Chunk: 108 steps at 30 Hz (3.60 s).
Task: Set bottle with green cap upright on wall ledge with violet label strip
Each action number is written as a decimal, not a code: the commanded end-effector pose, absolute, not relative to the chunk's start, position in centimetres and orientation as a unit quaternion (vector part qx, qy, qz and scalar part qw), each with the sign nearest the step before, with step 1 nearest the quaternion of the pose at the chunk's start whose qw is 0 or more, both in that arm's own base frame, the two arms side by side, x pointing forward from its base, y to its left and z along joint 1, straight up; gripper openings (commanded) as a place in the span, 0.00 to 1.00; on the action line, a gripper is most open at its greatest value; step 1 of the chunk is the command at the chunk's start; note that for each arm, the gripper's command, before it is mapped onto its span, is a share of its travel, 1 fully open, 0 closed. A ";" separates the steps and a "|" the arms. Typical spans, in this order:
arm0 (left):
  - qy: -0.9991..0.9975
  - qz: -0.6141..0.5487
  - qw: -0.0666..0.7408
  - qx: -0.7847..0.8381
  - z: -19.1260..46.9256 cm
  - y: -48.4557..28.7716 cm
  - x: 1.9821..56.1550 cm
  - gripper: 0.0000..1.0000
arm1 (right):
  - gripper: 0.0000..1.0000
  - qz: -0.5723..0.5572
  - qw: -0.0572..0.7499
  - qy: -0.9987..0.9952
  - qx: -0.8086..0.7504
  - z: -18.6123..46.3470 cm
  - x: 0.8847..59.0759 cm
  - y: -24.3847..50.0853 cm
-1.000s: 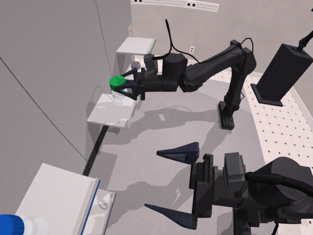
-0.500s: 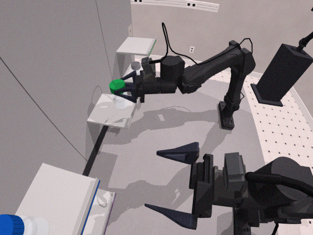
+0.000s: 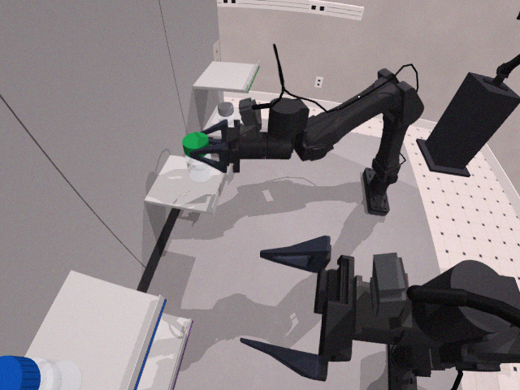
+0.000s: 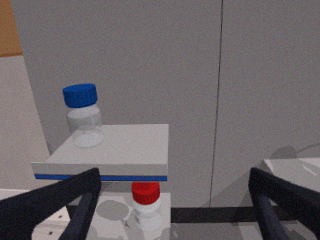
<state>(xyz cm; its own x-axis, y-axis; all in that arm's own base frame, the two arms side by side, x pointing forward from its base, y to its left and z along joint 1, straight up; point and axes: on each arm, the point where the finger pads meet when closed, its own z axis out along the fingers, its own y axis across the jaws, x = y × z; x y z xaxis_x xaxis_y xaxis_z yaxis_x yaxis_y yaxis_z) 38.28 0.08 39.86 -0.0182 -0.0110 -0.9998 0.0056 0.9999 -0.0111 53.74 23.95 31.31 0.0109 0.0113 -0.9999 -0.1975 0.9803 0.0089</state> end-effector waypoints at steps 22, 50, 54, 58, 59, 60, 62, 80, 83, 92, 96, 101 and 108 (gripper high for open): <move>0.696 -0.002 0.718 0.002 41.9 -0.1 37.9 1.00 | 0.50 0.081 0.729 0.677 -0.058 31.1 53.7 23.3; 0.696 -0.002 0.718 0.002 41.9 -0.1 37.9 1.00 | 0.50 0.077 0.722 0.685 -0.061 29.4 53.5 23.4; 0.696 -0.002 0.718 0.002 41.9 -0.1 37.9 1.00 | 0.89 0.077 0.722 0.685 -0.061 29.4 53.5 23.4; 0.696 -0.002 0.718 0.002 41.9 -0.1 37.9 1.00 | 0.89 0.082 0.731 0.675 -0.062 30.5 52.6 23.4; 0.696 -0.002 0.718 0.002 41.9 -0.1 37.9 1.00 | 0.89 0.083 0.731 0.674 -0.063 30.5 52.4 23.5; 0.696 -0.002 0.718 0.002 41.9 -0.1 37.9 1.00 | 0.89 0.083 0.732 0.674 -0.063 30.5 52.3 23.5; 0.696 -0.002 0.718 0.002 41.9 -0.1 37.9 1.00 | 0.89 0.079 0.732 0.674 -0.063 30.5 52.0 23.4; 0.696 -0.002 0.718 0.002 41.9 -0.1 37.9 1.00 | 0.89 0.078 0.731 0.675 -0.061 29.9 43.9 22.0; 0.696 -0.002 0.718 0.002 41.9 -0.1 37.9 1.00 | 0.89 0.079 0.730 0.676 -0.061 29.8 42.6 21.7; 0.696 -0.002 0.718 0.002 41.9 -0.1 37.9 1.00 | 0.89 0.075 0.708 0.699 -0.069 28.3 42.8 21.1; 0.696 -0.002 0.718 0.002 41.9 -0.1 37.9 1.00 | 0.89 0.066 0.683 0.723 -0.081 28.1 42.1 18.9; 0.696 -0.002 0.718 0.002 41.9 -0.1 37.9 1.00 | 0.89 0.061 0.681 0.726 -0.073 30.2 41.4 15.9; 0.696 -0.002 0.718 0.002 41.9 -0.1 37.9 1.00 | 0.89 0.043 0.692 0.719 -0.044 36.0 39.5 8.1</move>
